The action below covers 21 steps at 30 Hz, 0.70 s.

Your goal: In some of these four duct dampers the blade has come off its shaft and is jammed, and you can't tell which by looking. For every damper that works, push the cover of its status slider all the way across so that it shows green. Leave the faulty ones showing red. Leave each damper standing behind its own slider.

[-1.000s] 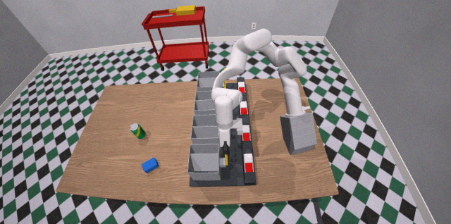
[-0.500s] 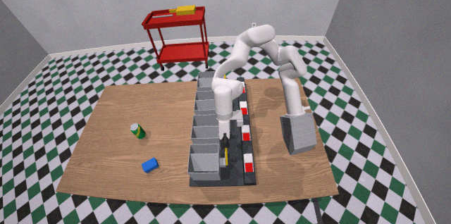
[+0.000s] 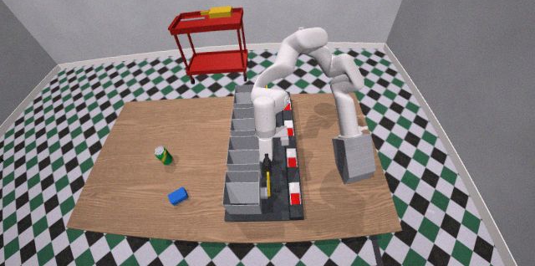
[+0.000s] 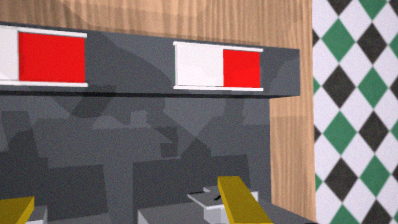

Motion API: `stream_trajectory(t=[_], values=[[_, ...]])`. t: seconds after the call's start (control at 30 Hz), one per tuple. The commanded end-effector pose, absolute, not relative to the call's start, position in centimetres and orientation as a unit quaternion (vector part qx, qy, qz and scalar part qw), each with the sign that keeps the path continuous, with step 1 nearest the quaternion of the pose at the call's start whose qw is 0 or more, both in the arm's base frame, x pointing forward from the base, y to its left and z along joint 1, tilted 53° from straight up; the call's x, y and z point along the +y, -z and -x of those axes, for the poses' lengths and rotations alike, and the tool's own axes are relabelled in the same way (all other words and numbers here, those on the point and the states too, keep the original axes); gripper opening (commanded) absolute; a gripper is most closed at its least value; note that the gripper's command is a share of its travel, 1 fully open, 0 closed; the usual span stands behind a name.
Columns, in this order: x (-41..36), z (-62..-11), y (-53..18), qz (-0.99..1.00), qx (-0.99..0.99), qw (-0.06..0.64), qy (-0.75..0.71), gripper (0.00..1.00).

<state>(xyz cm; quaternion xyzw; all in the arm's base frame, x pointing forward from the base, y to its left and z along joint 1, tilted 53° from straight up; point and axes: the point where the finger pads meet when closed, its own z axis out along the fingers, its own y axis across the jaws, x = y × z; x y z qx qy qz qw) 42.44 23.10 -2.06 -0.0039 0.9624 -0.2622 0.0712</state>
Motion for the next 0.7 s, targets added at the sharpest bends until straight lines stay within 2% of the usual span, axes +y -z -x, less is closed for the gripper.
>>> stream_trajectory(t=[0.0, 0.67], values=[[23.29, -42.52, 1.94, 0.004, 0.962, 0.073, 0.264, 0.39], [23.28, -42.58, 1.98, -0.007, 0.905, 0.072, 0.419, 0.39]])
